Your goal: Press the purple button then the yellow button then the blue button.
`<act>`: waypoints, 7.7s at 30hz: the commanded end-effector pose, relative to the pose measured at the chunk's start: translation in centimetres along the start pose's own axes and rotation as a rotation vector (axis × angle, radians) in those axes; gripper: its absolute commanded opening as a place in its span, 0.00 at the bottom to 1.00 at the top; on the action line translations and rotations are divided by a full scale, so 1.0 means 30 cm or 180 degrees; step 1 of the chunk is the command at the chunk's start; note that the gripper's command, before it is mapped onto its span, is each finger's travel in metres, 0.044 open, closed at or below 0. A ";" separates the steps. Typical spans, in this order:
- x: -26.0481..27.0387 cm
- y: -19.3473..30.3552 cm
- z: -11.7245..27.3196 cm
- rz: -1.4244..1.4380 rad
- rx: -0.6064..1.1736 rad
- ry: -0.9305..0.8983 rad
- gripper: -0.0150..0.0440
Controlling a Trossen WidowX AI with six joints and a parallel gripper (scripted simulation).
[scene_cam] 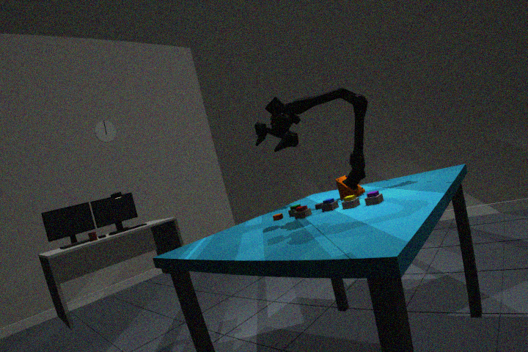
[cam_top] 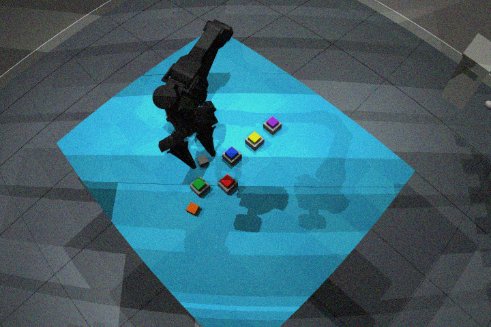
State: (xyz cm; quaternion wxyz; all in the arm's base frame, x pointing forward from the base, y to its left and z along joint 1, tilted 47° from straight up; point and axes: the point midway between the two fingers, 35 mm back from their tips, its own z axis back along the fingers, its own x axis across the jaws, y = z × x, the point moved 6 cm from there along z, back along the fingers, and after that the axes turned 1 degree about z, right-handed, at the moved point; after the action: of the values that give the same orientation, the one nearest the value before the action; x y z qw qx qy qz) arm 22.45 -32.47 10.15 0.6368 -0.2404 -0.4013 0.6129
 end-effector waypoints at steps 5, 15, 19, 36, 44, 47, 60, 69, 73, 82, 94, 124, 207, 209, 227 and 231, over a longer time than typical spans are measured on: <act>0.414 -0.227 -0.136 -0.0678 0.0793 -0.0862 0.93; 1.029 -0.330 -0.056 -0.1283 0.2354 -0.1445 0.93; 1.134 -0.325 -0.004 -0.1346 0.2689 -0.1460 0.93; 1.245 -0.203 -0.123 -0.1374 0.2772 -0.1494 0.40; 1.245 -0.203 -0.123 -0.1374 0.2772 -0.1494 0.29; 1.245 -0.203 -0.124 -0.1374 0.2771 -0.1494 0.29; 1.281 -0.163 -0.161 -0.1373 0.2770 -0.1493 0.29; 1.308 -0.134 -0.185 -0.1375 0.2768 -0.1499 0.29; 1.310 -0.132 -0.187 -0.1375 0.2768 -0.1500 0.29; 1.310 -0.132 -0.187 -0.1375 0.2768 -0.1500 0.29; 1.245 -0.203 -0.123 -0.1374 0.2772 -0.1494 0.29; 0.994 -0.035 -0.187 -0.1371 0.2777 -0.1480 0.29; 0.739 0.170 -0.222 -0.1364 0.2780 -0.1465 0.29; 0.745 0.177 -0.228 -0.1364 0.2780 -0.1464 0.29; 0.797 0.234 -0.278 -0.1365 0.2778 -0.1470 0.29; 0.797 0.235 -0.279 -0.1365 0.2778 -0.1470 0.29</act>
State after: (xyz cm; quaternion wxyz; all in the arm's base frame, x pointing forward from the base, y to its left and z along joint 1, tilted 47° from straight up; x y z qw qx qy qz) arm 23.36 -6.90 5.10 0.6832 0.2716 -0.2777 0.6184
